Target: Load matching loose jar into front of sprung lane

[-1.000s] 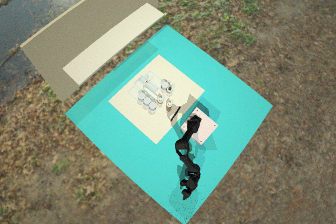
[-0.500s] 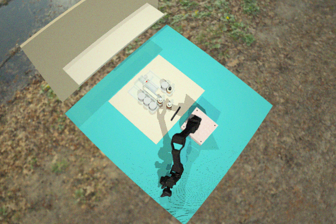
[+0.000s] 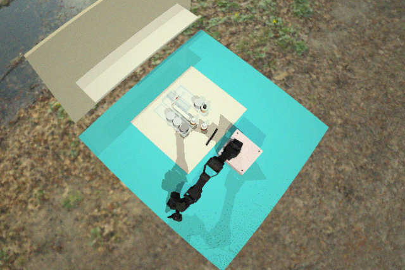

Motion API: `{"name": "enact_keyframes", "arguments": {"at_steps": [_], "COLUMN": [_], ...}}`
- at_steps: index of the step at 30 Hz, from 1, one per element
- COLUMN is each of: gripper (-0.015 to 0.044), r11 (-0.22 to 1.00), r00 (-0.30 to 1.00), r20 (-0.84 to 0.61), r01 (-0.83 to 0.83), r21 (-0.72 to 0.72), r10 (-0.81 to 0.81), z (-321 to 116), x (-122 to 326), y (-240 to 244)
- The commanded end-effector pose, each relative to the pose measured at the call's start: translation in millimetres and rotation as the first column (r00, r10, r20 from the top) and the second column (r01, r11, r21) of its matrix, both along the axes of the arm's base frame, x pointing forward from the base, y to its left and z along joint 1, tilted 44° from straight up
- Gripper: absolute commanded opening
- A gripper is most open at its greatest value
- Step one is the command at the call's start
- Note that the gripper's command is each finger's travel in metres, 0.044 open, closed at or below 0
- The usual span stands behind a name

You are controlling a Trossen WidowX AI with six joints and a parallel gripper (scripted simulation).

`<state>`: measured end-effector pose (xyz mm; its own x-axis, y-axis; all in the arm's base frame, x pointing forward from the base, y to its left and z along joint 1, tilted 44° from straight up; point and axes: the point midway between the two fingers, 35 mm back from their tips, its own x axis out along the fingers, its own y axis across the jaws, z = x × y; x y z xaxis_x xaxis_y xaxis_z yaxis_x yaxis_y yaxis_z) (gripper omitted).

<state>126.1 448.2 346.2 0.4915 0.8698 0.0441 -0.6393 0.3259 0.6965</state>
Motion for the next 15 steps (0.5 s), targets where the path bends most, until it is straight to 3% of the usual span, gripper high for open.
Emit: {"name": "enact_keyframes", "arguments": {"at_steps": [1, 15], "gripper": [0.0440, 0.0440], "r11": [0.988, 0.813], "r00": [0.993, 0.940], "r20": [0.054, 0.065], "r01": [0.111, 0.323], "r21": [-0.108, -0.484], "r10": [-0.106, -0.335], "z": [-18, -111], "x": [68, 233], "y": [-21, -151]}}
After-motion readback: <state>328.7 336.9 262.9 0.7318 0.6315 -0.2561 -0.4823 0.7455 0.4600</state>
